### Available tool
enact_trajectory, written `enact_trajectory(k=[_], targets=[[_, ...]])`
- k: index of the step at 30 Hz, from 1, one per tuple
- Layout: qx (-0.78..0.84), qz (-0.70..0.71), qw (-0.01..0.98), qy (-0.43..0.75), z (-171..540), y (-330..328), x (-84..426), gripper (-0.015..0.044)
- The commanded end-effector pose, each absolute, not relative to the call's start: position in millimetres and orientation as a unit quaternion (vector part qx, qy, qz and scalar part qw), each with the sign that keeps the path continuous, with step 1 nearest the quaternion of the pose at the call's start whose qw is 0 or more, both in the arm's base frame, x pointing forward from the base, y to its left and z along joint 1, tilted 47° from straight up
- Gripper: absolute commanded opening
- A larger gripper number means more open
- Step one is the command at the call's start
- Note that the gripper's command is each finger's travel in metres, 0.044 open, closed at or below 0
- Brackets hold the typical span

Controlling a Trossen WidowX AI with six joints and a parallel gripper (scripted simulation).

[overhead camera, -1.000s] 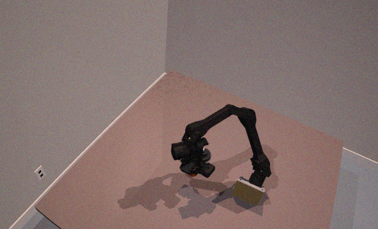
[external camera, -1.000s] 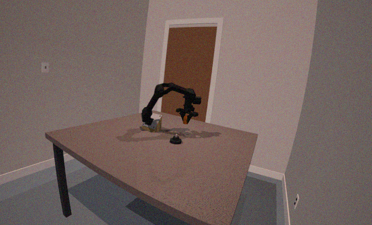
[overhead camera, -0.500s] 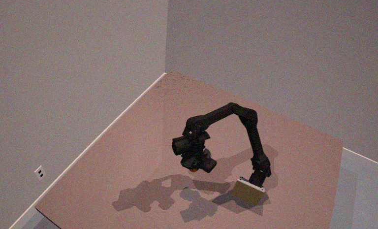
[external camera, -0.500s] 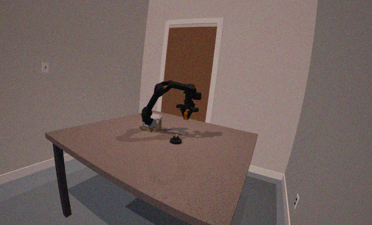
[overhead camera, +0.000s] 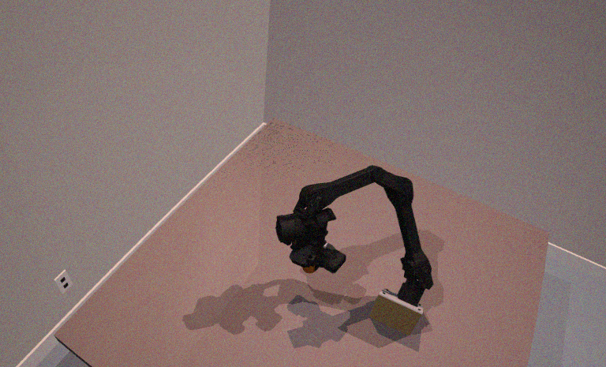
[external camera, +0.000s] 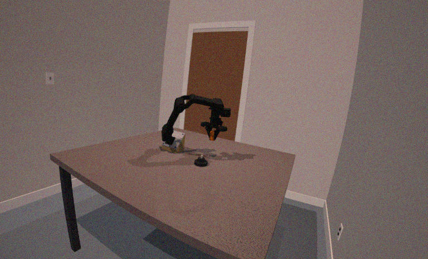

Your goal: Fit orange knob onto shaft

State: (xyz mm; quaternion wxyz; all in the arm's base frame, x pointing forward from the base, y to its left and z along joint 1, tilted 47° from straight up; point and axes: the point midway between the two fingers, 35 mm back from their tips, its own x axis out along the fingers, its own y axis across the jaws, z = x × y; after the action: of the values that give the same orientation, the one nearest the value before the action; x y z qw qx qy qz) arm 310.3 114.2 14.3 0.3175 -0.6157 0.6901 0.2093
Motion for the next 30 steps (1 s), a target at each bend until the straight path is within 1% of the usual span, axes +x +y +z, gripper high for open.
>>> enact_trajectory(k=[1, 30], targets=[[-0.619, 0.211, 0.323, 0.684, 26.2, 104.0, 315.3, 0.0], [-0.62, 0.21, 0.321, 0.685, 72.3, 22.7, 324.2, 0.0]])
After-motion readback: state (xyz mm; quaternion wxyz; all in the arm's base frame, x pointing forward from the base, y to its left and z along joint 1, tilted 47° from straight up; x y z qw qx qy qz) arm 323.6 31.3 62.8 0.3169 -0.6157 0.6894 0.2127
